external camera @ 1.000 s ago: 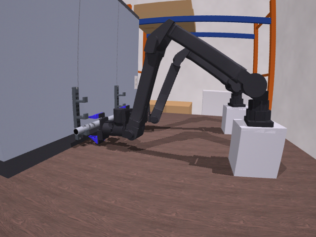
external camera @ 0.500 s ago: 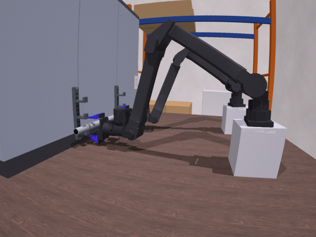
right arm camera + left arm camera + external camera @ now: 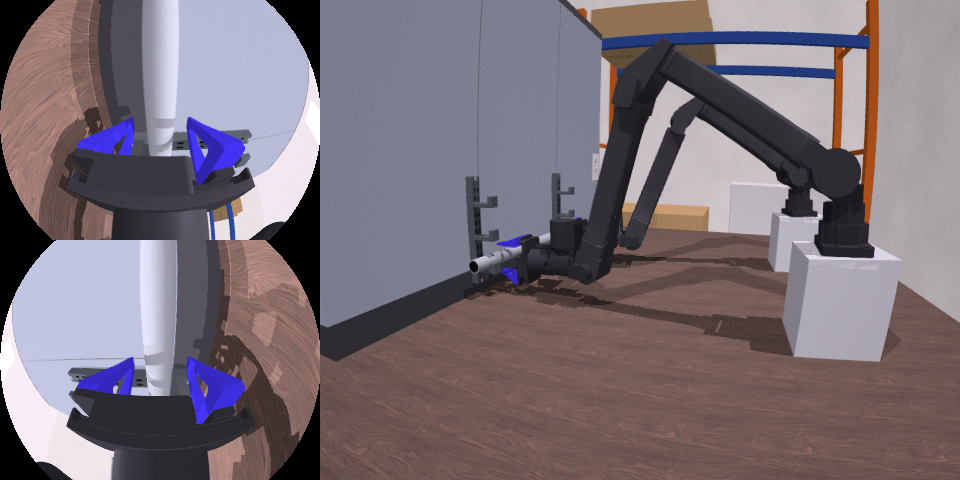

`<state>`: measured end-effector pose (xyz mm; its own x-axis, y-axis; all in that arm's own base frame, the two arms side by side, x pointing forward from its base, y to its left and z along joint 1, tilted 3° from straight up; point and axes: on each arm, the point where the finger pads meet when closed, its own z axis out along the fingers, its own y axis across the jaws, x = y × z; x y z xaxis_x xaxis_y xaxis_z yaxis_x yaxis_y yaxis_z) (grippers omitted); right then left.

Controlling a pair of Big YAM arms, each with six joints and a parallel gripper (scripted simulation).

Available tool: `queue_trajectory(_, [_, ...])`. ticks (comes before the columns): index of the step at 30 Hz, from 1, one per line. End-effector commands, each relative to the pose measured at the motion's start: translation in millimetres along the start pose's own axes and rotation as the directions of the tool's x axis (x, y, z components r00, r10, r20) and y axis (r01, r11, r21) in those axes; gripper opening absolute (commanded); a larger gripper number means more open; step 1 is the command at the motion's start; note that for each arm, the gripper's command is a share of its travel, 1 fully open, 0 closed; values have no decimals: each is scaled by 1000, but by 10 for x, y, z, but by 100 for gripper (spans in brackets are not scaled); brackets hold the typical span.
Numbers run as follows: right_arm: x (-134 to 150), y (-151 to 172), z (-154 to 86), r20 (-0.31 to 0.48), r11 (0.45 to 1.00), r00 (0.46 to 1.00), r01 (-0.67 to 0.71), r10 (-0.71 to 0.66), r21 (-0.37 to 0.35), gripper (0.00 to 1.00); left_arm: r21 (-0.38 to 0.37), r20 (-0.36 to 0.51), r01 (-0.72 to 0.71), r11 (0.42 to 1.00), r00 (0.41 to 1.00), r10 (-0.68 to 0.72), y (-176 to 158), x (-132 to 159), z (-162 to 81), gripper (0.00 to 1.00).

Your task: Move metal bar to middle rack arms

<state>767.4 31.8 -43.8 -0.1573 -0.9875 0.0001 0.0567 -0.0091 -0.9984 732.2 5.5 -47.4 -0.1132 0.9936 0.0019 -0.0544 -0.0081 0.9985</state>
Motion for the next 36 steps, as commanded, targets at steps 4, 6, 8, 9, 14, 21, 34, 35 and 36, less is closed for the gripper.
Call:
queue_trajectory(4, [76, 86, 93, -10, 1000, 1000, -8, 8, -4, 58, -38, -6, 9, 999, 1000, -9, 140, 36, 163, 58])
queue_trajectory(6, [76, 86, 93, -10, 1000, 1000, -8, 8, -4, 53, -38, -6, 9, 999, 1000, -9, 140, 36, 163, 53])
queue_trajectory(8, [76, 86, 93, -10, 1000, 1000, -8, 8, -4, 49, -38, -6, 9, 999, 1000, -9, 140, 36, 163, 49])
queue_trajectory(9, [76, 86, 93, -10, 1000, 1000, -8, 8, -4, 47, -38, -6, 9, 999, 1000, -9, 140, 36, 163, 47])
queue_trajectory(14, [76, 86, 93, -10, 1000, 1000, -8, 8, -4, 36, -38, -6, 9, 999, 1000, -9, 140, 36, 163, 36])
queue_trajectory(21, [76, 86, 93, -10, 1000, 1000, -8, 8, -4, 24, -38, -6, 9, 999, 1000, -9, 140, 36, 163, 24])
queue_trajectory(34, [76, 86, 93, -10, 1000, 1000, -8, 8, -4, 0, -38, -6, 9, 999, 1000, -9, 140, 36, 163, 0])
queue_trajectory(35, [76, 86, 94, -10, 1000, 1000, -8, 8, -4, 0, -38, -6, 9, 999, 1000, -9, 140, 36, 164, 0])
queue_trajectory(36, [76, 86, 94, -10, 1000, 1000, -8, 8, -4, 0, -38, -6, 9, 999, 1000, -9, 140, 36, 164, 0])
